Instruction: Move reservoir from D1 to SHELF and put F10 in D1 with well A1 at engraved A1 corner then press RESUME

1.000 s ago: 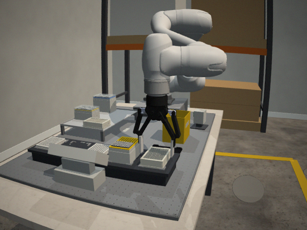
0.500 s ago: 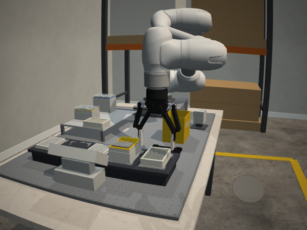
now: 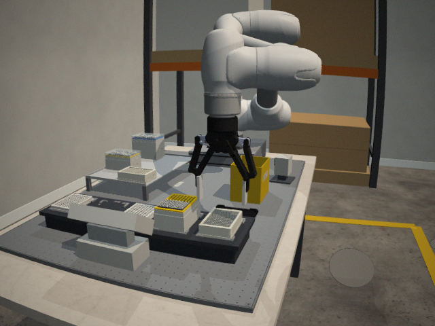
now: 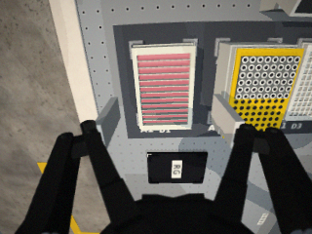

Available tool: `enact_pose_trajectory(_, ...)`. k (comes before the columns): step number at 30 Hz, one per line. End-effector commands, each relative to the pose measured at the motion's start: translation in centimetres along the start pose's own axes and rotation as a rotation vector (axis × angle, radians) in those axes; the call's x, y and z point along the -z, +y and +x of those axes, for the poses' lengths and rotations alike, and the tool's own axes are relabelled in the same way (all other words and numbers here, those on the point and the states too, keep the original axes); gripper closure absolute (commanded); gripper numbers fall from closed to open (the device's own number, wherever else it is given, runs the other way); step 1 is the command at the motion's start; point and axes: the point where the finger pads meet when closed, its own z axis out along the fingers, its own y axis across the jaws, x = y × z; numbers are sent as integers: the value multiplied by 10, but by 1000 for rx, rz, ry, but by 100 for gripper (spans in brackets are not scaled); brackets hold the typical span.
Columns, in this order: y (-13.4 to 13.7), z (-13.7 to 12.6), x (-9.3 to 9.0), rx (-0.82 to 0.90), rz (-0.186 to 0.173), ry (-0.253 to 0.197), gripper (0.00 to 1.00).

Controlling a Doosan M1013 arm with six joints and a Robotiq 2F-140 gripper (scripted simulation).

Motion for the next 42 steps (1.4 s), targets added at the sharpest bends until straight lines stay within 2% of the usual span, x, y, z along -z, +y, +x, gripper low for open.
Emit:
enact_pose_trajectory(1, 0, 0, 5, 0, 0, 0, 23)
enact_pose_trajectory(42, 0, 0, 65, 0, 0, 0, 23)
